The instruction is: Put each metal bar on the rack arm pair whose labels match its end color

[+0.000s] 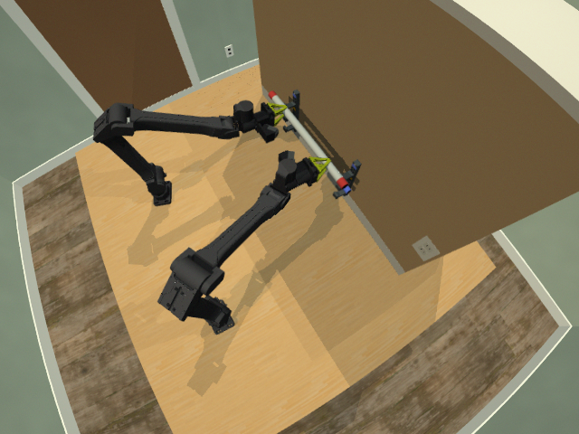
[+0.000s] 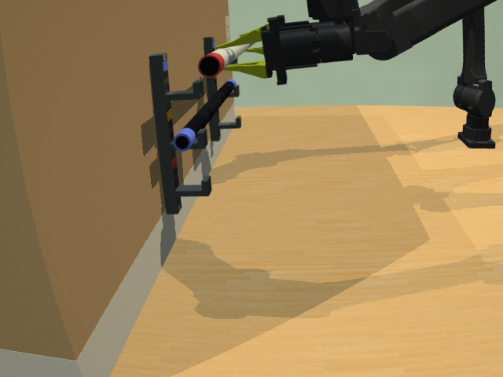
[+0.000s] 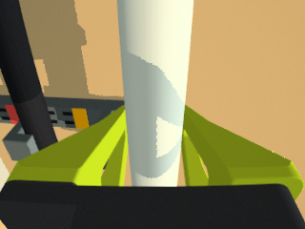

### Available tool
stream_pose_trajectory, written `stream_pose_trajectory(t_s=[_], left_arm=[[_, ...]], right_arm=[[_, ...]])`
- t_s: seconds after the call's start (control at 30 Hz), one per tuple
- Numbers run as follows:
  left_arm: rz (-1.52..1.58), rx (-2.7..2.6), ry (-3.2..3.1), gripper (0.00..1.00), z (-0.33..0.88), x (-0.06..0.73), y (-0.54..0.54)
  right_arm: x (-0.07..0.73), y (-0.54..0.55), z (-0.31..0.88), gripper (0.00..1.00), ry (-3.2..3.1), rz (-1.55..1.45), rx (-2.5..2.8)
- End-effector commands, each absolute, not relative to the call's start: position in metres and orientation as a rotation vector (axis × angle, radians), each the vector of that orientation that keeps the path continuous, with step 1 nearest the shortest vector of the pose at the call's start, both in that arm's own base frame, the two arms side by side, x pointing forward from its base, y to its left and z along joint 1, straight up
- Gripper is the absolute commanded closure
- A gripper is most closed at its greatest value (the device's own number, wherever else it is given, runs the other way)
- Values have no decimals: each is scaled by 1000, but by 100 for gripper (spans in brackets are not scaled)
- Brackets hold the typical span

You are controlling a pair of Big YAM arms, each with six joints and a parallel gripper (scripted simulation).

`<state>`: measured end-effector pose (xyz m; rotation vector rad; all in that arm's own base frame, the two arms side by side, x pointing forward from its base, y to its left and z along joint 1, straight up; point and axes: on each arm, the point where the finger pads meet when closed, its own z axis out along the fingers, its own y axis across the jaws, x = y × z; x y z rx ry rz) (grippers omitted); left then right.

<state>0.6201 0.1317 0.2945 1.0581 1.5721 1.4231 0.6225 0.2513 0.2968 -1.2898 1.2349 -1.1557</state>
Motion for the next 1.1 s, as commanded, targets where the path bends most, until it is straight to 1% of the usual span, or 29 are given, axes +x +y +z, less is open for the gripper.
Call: stream_pose_trajectory(t_s=[0.0, 0.63, 1.07], left_arm=[[1503, 977, 1478, 100, 353, 615, 136], [1503, 977, 1478, 100, 351, 615, 137], [1503, 977, 1478, 100, 351, 596, 128]], right_arm=[[629, 250, 358, 100, 1174, -1187, -1153], [632, 251, 346, 100, 1174, -1187, -1153], [610, 250, 346, 100, 1174, -1187, -1153]])
